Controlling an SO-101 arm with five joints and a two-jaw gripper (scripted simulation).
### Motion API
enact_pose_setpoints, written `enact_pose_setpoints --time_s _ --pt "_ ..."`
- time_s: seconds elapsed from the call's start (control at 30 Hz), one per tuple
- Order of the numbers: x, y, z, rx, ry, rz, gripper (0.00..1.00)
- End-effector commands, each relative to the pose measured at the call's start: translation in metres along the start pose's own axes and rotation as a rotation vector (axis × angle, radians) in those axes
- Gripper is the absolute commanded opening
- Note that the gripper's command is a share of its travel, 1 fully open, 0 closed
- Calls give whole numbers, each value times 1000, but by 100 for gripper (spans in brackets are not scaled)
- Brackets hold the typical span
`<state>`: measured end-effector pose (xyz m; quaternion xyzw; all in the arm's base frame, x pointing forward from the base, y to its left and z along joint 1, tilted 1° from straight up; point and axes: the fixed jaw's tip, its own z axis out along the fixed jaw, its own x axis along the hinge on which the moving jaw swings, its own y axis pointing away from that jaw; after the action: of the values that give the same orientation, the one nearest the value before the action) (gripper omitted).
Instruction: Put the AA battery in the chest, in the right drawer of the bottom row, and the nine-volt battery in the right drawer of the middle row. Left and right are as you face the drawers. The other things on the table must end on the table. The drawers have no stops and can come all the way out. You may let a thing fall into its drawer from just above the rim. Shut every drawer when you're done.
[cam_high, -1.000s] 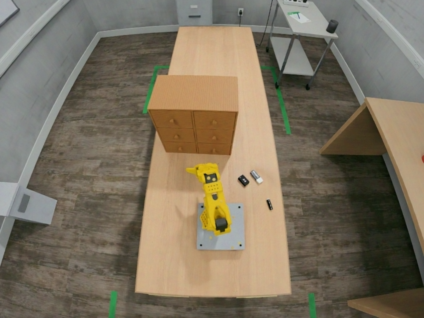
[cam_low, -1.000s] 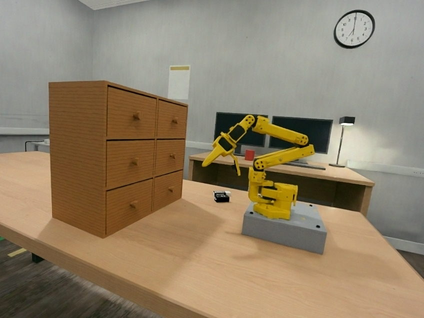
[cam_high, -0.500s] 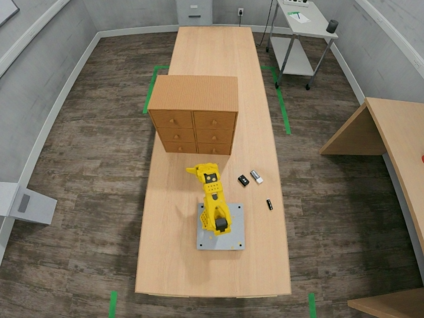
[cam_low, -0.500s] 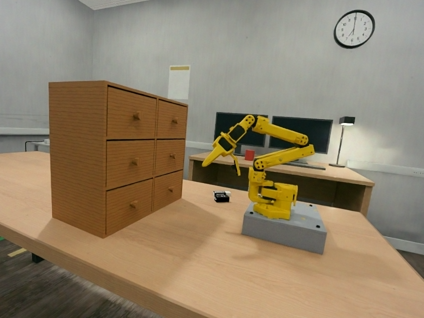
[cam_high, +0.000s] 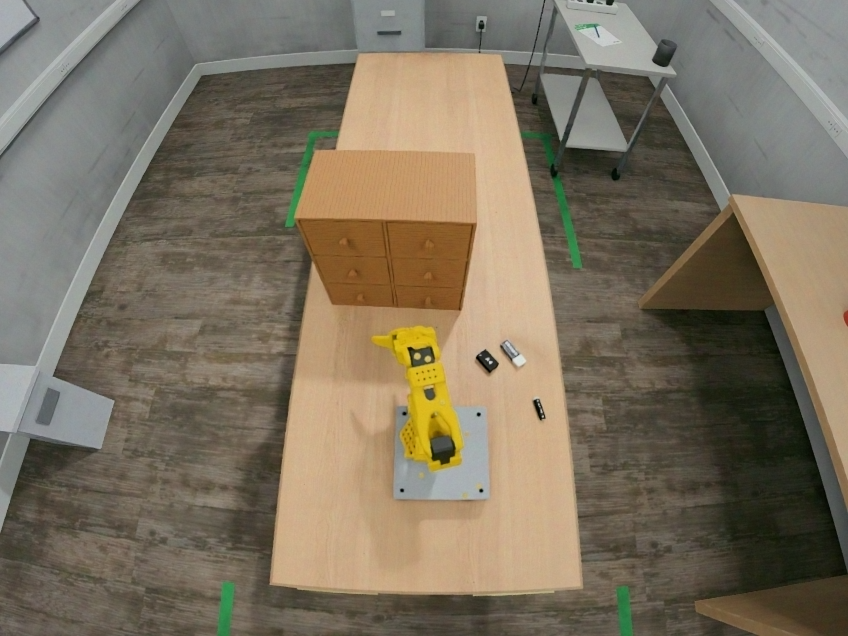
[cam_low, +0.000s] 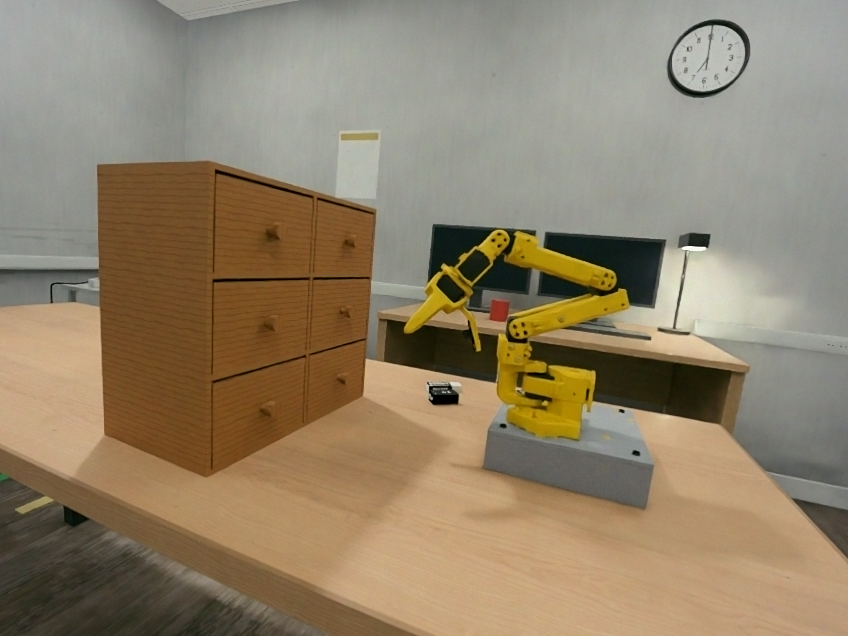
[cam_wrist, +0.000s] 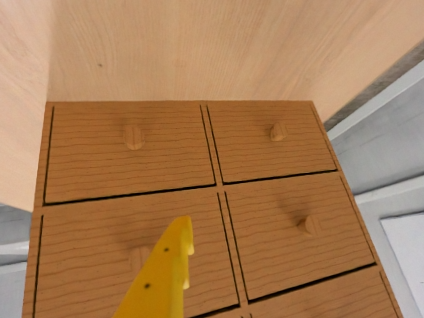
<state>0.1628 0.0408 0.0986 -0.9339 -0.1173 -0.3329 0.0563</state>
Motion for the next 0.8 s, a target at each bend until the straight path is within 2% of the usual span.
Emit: enact_pose_setpoints --time_s 0.0,0.43,0.77 --pt "3 0 1 1 27 -10 49" --pt "5 25 27 -88 156 51 41" --pt "2 42 38 -150 233 84 36"
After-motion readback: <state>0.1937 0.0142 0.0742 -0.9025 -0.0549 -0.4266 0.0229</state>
